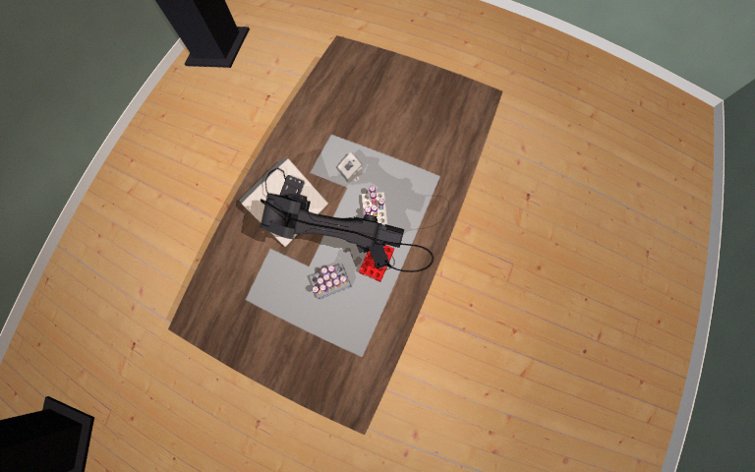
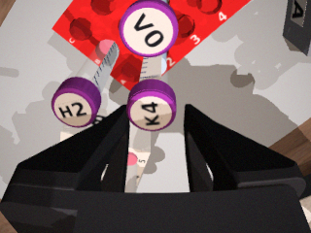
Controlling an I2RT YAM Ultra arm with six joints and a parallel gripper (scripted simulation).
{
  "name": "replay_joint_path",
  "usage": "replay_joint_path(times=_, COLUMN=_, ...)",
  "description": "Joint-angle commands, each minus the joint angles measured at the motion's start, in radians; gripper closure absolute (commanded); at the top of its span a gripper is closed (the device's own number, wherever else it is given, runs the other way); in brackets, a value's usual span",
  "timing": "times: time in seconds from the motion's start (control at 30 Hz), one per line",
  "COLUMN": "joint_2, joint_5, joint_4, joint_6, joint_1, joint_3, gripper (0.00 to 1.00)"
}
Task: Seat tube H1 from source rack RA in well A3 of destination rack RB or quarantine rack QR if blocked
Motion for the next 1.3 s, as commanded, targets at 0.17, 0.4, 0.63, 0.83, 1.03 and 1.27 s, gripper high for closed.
replay_joint_path(times=0.17, joint_2=-0.005, joint_5=0.004, joint_4=0.003, joint_6=-0.005, joint_1=0.000, joint_3=0.005, gripper=0.70)
replay_joint_path(times=0.4, joint_2=-0.037, joint_5=0.020, joint_4=-0.052, joint_6=0.016, joint_1=0.026, joint_3=0.051, gripper=0.70)
replay_joint_path(times=0.63, joint_2=-0.048, joint_5=0.032, joint_4=-0.111, joint_6=0.036, joint_1=0.047, joint_3=0.093, gripper=0.70)
replay_joint_path(times=0.83, joint_2=-0.070, joint_5=0.044, joint_4=-0.178, joint_6=0.058, joint_1=0.072, joint_3=0.130, gripper=0.70)
replay_joint_path(times=1.03, joint_2=-0.084, joint_5=0.064, joint_4=-0.251, joint_6=0.092, joint_1=0.110, joint_3=0.176, gripper=0.70)
replay_joint_path(times=1.27, joint_2=-0.091, joint_5=0.084, joint_4=-0.315, joint_6=0.127, joint_1=0.148, joint_3=0.218, gripper=0.70)
